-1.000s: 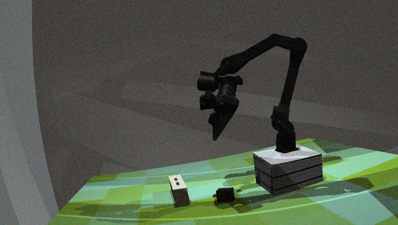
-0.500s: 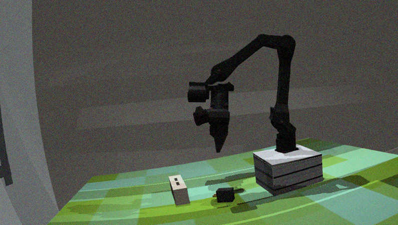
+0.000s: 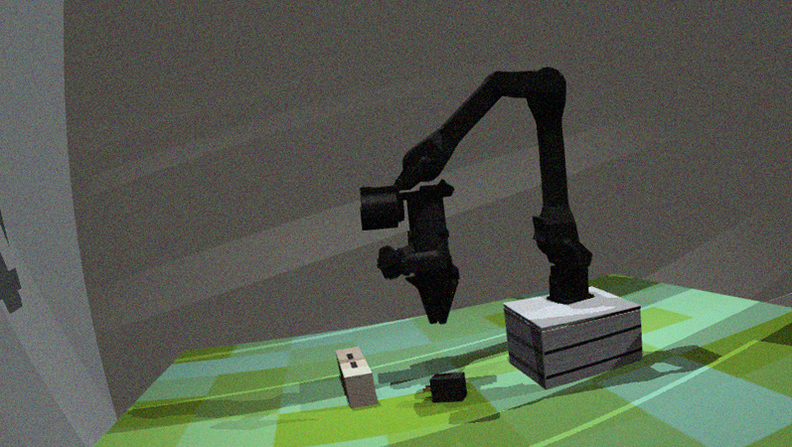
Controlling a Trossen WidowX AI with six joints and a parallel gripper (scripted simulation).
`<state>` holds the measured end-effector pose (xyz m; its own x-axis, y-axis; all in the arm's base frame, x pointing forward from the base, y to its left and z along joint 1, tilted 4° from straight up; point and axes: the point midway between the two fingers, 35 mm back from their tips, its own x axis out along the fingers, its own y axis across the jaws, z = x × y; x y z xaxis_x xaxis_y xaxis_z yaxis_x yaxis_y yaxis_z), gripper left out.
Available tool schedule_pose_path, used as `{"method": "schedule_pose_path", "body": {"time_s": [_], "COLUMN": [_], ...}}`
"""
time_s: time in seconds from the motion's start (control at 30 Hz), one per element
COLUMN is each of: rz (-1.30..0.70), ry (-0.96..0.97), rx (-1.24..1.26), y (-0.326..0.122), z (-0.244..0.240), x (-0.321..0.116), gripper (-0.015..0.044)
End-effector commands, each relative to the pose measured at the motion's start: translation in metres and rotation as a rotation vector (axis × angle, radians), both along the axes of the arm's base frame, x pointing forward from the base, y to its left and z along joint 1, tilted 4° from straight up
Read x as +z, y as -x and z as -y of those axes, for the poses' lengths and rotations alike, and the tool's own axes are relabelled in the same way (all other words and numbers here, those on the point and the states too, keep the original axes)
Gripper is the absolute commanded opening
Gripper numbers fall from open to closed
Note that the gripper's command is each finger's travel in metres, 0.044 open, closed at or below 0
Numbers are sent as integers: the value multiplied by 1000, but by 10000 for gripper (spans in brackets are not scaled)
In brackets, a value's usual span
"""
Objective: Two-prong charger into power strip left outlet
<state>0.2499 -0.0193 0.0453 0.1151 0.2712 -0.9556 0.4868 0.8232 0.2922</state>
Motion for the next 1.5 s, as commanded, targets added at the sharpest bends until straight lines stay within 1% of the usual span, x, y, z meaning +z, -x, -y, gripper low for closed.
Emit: {"method": "schedule_pose_path", "body": {"time_s": [0.0,0.53,0.73,1.47], "rz": [-55,-207,-209,-209], "ry": [27,152,153,153], "rx": [-34,-149,-150,-150], "y": [-4,-10,-10,-11], "z": [-7,-34,-35,-36], "x": [-10,-47,-50,-81], "gripper": [440,440,440,440]}}
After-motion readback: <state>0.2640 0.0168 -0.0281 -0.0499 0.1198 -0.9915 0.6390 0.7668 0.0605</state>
